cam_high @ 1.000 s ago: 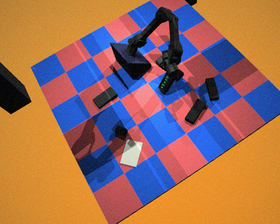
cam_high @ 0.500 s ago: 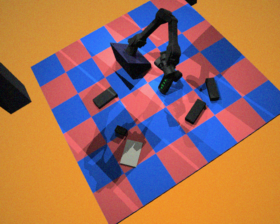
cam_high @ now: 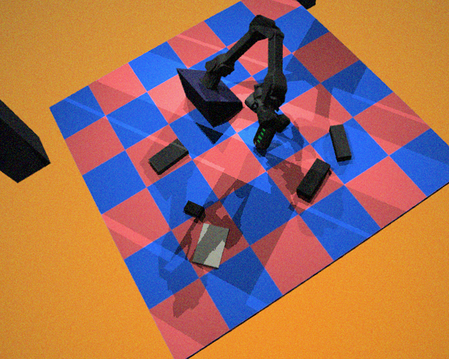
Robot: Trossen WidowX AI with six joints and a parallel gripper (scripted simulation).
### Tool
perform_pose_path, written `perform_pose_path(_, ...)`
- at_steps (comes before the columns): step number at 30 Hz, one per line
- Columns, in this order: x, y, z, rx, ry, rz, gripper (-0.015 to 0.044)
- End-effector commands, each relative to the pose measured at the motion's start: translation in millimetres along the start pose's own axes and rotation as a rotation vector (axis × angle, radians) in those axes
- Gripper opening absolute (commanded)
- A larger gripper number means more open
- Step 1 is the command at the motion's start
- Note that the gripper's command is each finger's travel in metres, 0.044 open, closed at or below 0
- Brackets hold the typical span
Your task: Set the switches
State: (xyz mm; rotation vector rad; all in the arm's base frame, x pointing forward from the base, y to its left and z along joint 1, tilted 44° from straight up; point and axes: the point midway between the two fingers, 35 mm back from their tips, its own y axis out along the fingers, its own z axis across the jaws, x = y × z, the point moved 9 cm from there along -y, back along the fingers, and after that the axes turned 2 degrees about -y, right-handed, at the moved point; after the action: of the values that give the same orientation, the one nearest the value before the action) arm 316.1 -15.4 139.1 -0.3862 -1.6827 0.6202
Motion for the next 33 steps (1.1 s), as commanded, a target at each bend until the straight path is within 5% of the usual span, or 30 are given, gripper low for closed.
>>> perform_pose_path(1,-6,-3,0,-0.004,-0.004,-0.001,0.0336)
perform_pose_path(33,-38,-12,1,-0.006,-0.004,-0.066,0.0336)
